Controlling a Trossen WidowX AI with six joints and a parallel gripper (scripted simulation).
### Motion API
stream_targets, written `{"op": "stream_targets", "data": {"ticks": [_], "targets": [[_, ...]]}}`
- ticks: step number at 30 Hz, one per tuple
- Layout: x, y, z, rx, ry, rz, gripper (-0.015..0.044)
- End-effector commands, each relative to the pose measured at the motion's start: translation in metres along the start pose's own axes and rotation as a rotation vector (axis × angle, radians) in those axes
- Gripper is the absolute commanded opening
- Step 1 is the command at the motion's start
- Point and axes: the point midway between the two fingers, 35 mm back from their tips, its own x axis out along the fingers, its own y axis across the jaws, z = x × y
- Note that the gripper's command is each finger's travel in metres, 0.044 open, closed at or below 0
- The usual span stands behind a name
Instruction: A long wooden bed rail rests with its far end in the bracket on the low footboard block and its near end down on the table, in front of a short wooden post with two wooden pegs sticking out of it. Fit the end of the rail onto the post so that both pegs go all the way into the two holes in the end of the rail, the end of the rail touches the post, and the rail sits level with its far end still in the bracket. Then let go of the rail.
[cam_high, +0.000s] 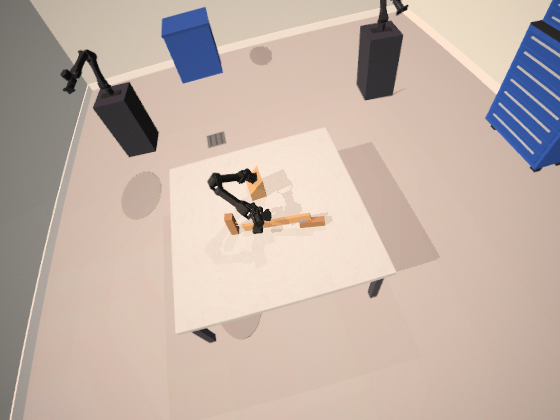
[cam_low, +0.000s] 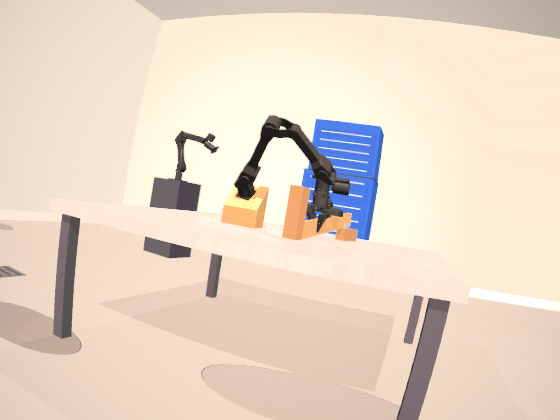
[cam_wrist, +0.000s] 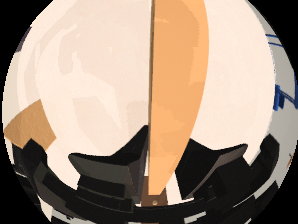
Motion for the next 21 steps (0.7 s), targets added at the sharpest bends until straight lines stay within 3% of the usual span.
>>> {"op": "stream_targets", "data": {"ticks": [1, 21], "targets": [[-0.005, -0.001, 0.001, -0.002, -0.001, -0.006, 0.0], [-0.015, -0.004, 0.001, -0.002, -0.002, -0.006, 0.0]]}}
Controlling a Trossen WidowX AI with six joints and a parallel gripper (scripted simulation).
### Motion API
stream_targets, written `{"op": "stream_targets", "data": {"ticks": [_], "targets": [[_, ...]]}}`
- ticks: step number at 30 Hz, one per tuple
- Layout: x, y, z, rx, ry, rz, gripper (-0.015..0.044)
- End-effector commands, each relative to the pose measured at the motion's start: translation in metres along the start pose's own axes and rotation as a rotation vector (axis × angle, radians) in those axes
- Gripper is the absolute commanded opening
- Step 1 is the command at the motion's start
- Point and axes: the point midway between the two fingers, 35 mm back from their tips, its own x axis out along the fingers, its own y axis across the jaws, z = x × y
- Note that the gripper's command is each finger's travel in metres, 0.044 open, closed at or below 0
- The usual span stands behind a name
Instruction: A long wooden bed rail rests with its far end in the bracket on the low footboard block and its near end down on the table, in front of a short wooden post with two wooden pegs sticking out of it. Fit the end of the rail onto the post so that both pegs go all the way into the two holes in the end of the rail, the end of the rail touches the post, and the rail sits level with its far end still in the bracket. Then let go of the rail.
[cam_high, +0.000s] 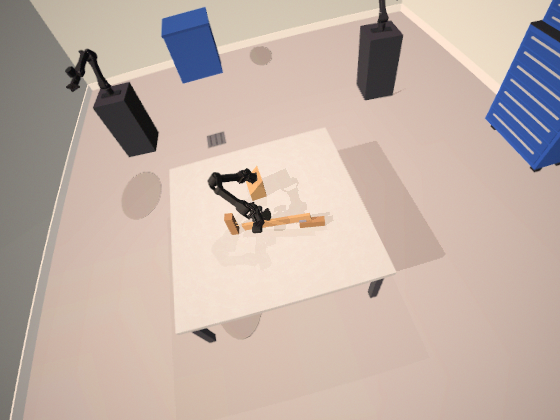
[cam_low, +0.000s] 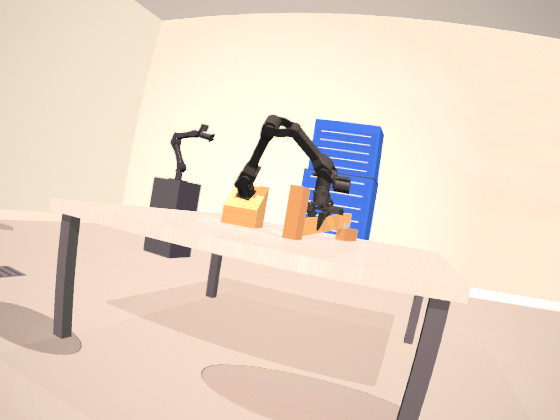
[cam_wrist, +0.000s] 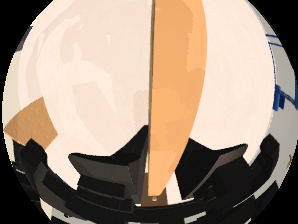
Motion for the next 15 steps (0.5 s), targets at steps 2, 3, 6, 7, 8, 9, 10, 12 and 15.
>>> {"op": "stream_targets", "data": {"ticks": [2, 3, 6, 7, 8, 9, 10, 12, 15], "targets": [[-0.0081, -0.0038, 0.0024, 0.0, -0.012, -0.013, 0.0], [-0.0086, -0.0039, 0.0024, 0.0, -0.012, -0.013, 0.0], [-0.0101, -0.0041, 0.0024, 0.0, -0.012, -0.013, 0.0], [-0.0106, -0.0042, 0.0024, 0.0, -0.012, -0.013, 0.0], [-0.0111, -0.0043, 0.0024, 0.0, -0.012, -0.013, 0.0], [-0.0116, -0.0043, 0.0024, 0.0, -0.012, -0.013, 0.0], [-0.0121, -0.0044, 0.0024, 0.0, -0.012, -0.013, 0.0], [-0.0131, -0.0045, 0.0024, 0.0, -0.012, -0.013, 0.0], [-0.0146, -0.0046, 0.0024, 0.0, -0.012, -0.013, 0.0]]}}
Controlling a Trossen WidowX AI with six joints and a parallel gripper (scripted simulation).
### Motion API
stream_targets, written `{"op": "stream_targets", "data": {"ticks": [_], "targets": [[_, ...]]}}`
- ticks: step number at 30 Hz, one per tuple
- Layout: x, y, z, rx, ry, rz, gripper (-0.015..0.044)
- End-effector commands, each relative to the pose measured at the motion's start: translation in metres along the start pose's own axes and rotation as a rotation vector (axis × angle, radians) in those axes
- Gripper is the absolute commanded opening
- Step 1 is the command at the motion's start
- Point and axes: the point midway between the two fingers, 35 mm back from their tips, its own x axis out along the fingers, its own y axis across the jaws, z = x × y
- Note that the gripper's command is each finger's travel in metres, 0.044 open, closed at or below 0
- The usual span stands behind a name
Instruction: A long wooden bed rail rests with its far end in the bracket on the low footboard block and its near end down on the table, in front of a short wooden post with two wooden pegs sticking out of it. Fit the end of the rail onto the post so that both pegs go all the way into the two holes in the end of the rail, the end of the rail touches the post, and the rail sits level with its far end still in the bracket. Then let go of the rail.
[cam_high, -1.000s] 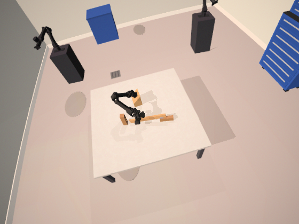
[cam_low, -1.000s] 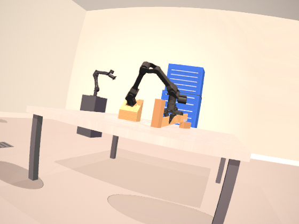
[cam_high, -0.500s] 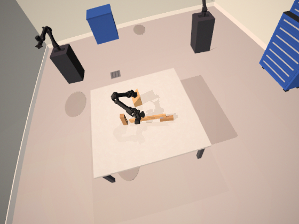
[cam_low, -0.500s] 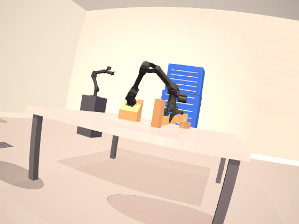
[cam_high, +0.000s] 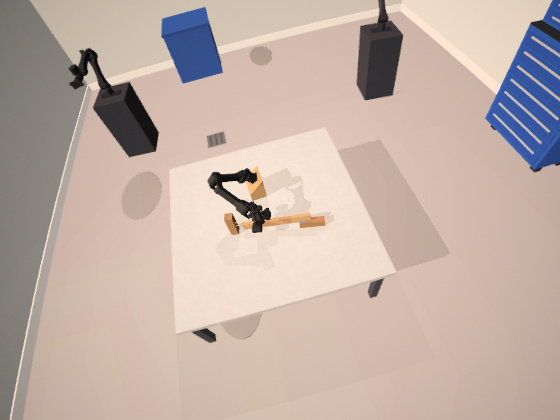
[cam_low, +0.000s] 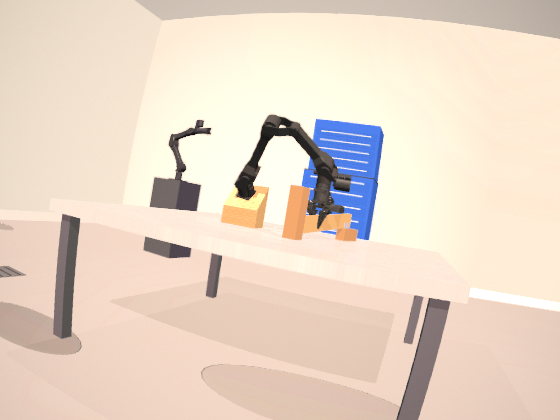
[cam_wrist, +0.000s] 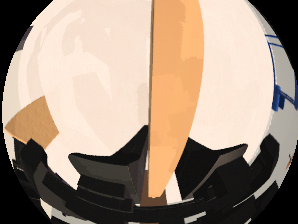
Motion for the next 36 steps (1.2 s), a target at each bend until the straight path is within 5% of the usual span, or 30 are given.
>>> {"op": "stream_targets", "data": {"ticks": [1, 36], "targets": [[-0.008, -0.004, 0.002, 0.002, -0.013, -0.014, 0.0], [-0.025, -0.003, 0.002, 0.002, -0.014, -0.013, 0.0]]}}
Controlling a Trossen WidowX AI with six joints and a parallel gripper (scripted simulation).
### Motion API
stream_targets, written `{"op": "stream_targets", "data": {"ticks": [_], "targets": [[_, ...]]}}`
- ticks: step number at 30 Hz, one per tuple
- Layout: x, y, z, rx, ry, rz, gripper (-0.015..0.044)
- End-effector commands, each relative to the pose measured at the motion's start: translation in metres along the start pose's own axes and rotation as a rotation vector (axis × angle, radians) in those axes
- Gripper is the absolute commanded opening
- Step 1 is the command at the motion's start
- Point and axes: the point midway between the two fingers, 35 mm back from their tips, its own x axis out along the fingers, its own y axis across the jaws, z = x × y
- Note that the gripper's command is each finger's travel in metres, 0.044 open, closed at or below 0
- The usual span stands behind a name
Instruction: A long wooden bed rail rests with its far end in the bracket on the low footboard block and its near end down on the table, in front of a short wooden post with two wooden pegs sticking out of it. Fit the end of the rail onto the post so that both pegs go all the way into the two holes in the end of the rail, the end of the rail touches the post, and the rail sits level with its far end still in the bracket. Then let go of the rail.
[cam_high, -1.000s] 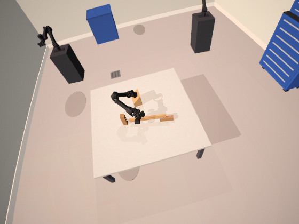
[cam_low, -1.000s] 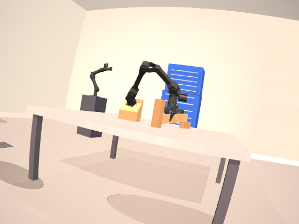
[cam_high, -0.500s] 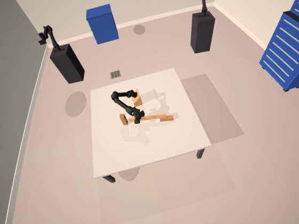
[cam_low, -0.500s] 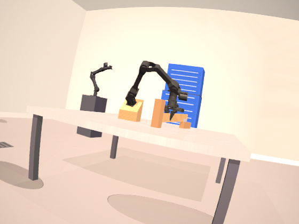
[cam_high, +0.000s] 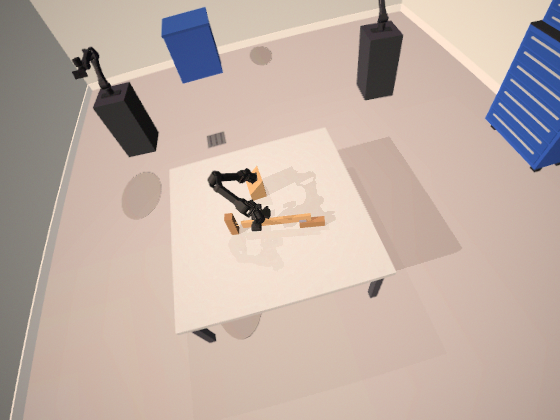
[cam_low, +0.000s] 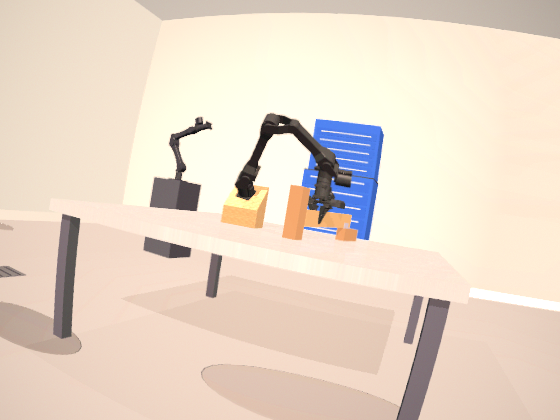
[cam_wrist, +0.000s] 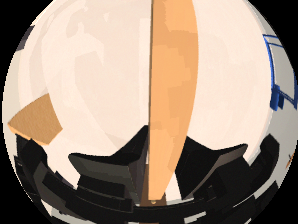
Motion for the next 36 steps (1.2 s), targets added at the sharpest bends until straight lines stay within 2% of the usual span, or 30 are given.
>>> {"op": "stream_targets", "data": {"ticks": [1, 16, 36], "targets": [[-0.0081, -0.0027, 0.0026, 0.003, -0.017, -0.012, 0.0], [-0.0154, -0.0023, 0.0025, 0.003, -0.017, -0.012, 0.0], [-0.0082, -0.0012, 0.0026, 0.003, -0.017, -0.012, 0.0]]}}
